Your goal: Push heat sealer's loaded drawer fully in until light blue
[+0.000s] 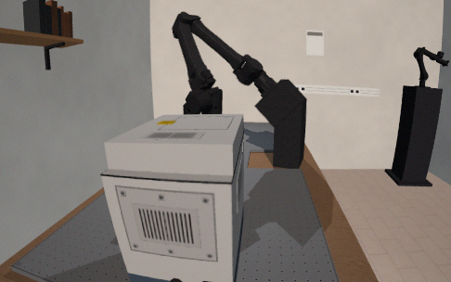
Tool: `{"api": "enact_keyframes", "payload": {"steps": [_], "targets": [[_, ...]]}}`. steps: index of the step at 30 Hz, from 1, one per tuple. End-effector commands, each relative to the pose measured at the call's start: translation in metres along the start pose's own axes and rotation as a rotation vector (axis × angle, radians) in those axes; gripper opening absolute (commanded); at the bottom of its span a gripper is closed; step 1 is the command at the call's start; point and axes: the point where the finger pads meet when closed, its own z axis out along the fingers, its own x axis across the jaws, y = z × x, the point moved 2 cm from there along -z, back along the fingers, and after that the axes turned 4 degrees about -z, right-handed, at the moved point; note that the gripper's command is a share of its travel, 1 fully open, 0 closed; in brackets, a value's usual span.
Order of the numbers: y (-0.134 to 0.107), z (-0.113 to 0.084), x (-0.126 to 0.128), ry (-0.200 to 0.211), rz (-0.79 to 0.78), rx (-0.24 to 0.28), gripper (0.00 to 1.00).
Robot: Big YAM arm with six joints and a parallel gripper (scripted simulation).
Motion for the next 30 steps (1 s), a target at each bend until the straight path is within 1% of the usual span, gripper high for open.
{"api": "enact_keyframes", "payload": {"steps": [1,17,18,20,21,22,23,24,26,27,30], "targets": [[0.001,-0.001,0.001,0.004,0.001,-0.003,1.00],[0.001,-0.001,0.001,0.004,0.001,-0.003,1.00],[0.013,-0.002,0.004,0.014,-0.010,0.021,0.45],[0.018,-0.003,0.011,0.038,-0.057,0.060,0.45],[0.020,-0.003,0.014,0.040,-0.060,0.063,0.45],[0.012,0.001,0.019,0.026,-0.086,0.074,0.45],[0.011,-0.006,0.027,0.044,-0.102,0.063,0.45],[0.016,0.000,0.025,0.039,-0.110,0.093,0.45],[0.021,0.000,0.031,0.061,-0.155,0.135,0.45],[0.023,0.000,0.035,0.063,-0.159,0.138,0.45],[0.031,-0.002,0.045,0.105,-0.229,0.196,0.45]]}}
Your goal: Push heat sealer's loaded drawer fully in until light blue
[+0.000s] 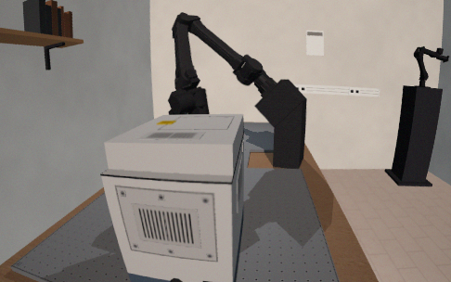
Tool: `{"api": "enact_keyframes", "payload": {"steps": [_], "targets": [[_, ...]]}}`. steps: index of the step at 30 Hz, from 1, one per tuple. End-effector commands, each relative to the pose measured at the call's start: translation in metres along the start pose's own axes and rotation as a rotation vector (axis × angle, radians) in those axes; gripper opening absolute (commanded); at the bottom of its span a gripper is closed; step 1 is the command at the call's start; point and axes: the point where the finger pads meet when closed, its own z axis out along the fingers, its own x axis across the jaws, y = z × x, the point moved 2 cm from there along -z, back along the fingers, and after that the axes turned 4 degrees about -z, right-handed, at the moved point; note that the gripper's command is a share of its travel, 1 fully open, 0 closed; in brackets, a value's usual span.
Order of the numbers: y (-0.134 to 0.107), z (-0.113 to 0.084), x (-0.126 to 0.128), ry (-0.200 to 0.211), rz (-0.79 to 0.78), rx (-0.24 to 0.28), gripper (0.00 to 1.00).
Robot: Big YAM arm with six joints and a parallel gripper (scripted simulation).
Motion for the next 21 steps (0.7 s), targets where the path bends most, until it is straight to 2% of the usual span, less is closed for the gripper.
{"api": "enact_keyframes", "payload": {"steps": [1,2,4,6,7,10,12,13,14,16,17,19,21], "targets": [[0.010,0.005,0.006,-0.006,-0.108,0.044,0.45],[0.013,0.004,0.009,0.009,-0.131,0.063,0.45],[0.013,0.004,0.009,0.009,-0.131,0.063,0.45],[0.019,0.002,0.015,0.039,-0.177,0.100,0.45],[0.021,0.001,0.018,0.042,-0.181,0.101,0.45],[0.031,-0.002,0.026,0.092,-0.249,0.154,0.45],[0.035,-0.007,0.034,0.098,-0.258,0.152,0.45],[0.033,-0.016,0.045,0.110,-0.279,0.140,0.45],[0.041,-0.009,0.039,0.116,-0.279,0.168,0.45],[0.048,-0.009,0.042,0.150,-0.318,0.204,0.45],[0.051,-0.011,0.045,0.152,-0.321,0.205,0.45],[0.057,-0.014,0.049,0.192,-0.365,0.234,0.45],[0.057,-0.014,0.049,0.192,-0.365,0.234,0.45]]}}
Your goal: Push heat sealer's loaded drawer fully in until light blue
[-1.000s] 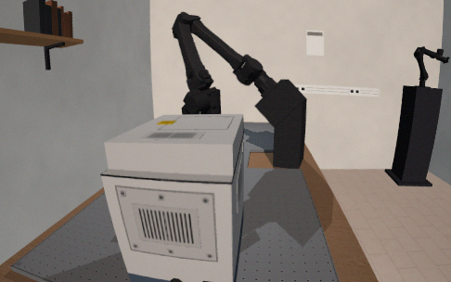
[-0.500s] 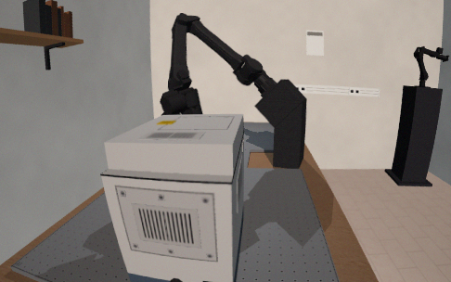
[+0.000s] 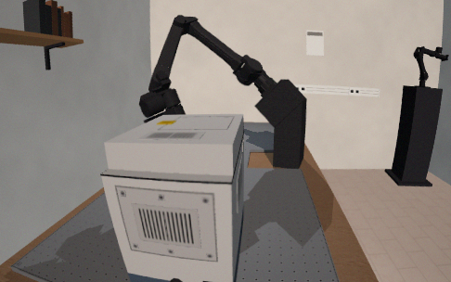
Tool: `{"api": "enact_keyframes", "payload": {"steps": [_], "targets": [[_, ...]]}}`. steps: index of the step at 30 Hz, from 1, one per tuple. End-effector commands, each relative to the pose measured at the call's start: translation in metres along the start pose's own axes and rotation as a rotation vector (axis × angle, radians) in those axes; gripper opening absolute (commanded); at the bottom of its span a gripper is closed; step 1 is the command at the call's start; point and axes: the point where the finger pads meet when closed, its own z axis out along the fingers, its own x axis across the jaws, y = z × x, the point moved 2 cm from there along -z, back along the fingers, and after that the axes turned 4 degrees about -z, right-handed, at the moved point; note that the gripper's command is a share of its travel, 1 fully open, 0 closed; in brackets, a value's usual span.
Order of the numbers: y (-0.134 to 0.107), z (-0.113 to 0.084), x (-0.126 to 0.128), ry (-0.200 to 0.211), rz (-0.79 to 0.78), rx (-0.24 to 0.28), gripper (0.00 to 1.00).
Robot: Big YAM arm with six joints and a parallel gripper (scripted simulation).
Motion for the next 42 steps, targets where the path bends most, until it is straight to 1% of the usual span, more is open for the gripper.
{"api": "enact_keyframes", "payload": {"steps": [1,2,5,6,8,9,10,11,12,13,15,17,21,22,24,25,27,28,30,32,34,35,36,37,38,40,42], "targets": [[0.008,0.004,-0.001,0.012,-0.092,0.046,0.45],[0.011,0.001,0.002,0.015,-0.096,0.045,0.45],[0.021,-0.004,0.005,0.077,-0.162,0.083,0.45],[0.024,-0.007,0.007,0.079,-0.163,0.083,0.45],[0.025,-0.019,0.025,0.087,-0.197,0.070,0.45],[0.028,-0.021,0.027,0.086,-0.197,0.069,0.45],[0.035,-0.018,0.018,0.104,-0.195,0.089,0.45],[0.040,-0.018,0.014,0.124,-0.207,0.103,0.45],[0.043,-0.020,0.015,0.146,-0.230,0.113,0.45],[0.046,-0.023,0.017,0.148,-0.231,0.114,0.45],[0.052,-0.028,0.018,0.194,-0.275,0.130,0.45],[0.052,-0.028,0.018,0.194,-0.275,0.130,0.45],[0.064,-0.038,0.021,0.291,-0.363,0.157,0.45],[0.067,-0.041,0.022,0.293,-0.364,0.157,0.45],[0.066,-0.056,0.041,0.298,-0.400,0.146,0.45],[0.068,-0.059,0.042,0.298,-0.400,0.146,0.45],[0.081,-0.056,0.026,0.344,-0.406,0.165,0.45],[0.084,-0.059,0.026,0.369,-0.428,0.169,0.45],[0.089,-0.065,0.028,0.370,-0.428,0.168,0.45],[0.094,-0.071,0.028,0.422,-0.469,0.172,0.45],[0.094,-0.071,0.028,0.422,-0.469,0.172,0.45],[0.097,-0.074,0.028,0.448,-0.490,0.174,0.45],[0.099,-0.077,0.030,0.448,-0.492,0.173,0.45],[0.095,-0.089,0.045,0.452,-0.524,0.166,0.45],[0.096,-0.093,0.048,0.452,-0.528,0.165,0.45],[0.101,-0.100,0.049,0.451,-0.528,0.164,0.45],[0.103,-0.099,0.046,0.450,-0.522,0.165,0.45]]}}
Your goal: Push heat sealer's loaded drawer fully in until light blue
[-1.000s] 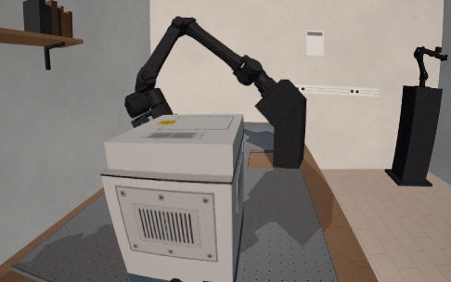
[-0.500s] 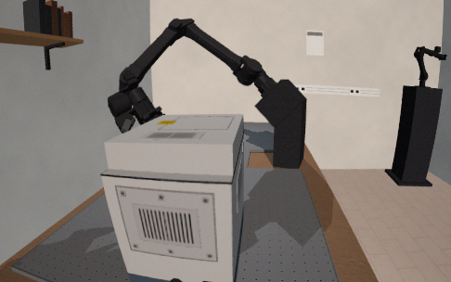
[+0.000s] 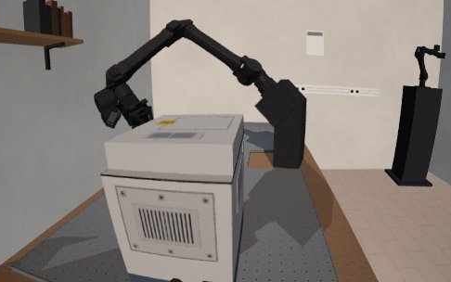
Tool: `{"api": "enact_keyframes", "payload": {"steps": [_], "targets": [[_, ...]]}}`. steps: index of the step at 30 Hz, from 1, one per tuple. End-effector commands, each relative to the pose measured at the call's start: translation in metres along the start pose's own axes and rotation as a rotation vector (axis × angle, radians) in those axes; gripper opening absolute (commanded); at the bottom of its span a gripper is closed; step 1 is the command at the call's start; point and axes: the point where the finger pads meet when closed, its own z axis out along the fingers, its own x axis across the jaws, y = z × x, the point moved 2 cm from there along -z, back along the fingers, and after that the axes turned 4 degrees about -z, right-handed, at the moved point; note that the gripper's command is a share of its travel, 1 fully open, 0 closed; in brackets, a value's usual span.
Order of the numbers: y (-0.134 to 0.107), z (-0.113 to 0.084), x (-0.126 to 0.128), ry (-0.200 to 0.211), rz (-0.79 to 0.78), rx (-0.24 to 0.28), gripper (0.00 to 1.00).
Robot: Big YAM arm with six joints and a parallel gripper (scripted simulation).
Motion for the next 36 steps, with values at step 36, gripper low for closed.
{"api": "enact_keyframes", "payload": {"steps": [36], "targets": [[-0.008,0.000,0.014,-0.052,0.041,-0.069,0.45]]}}
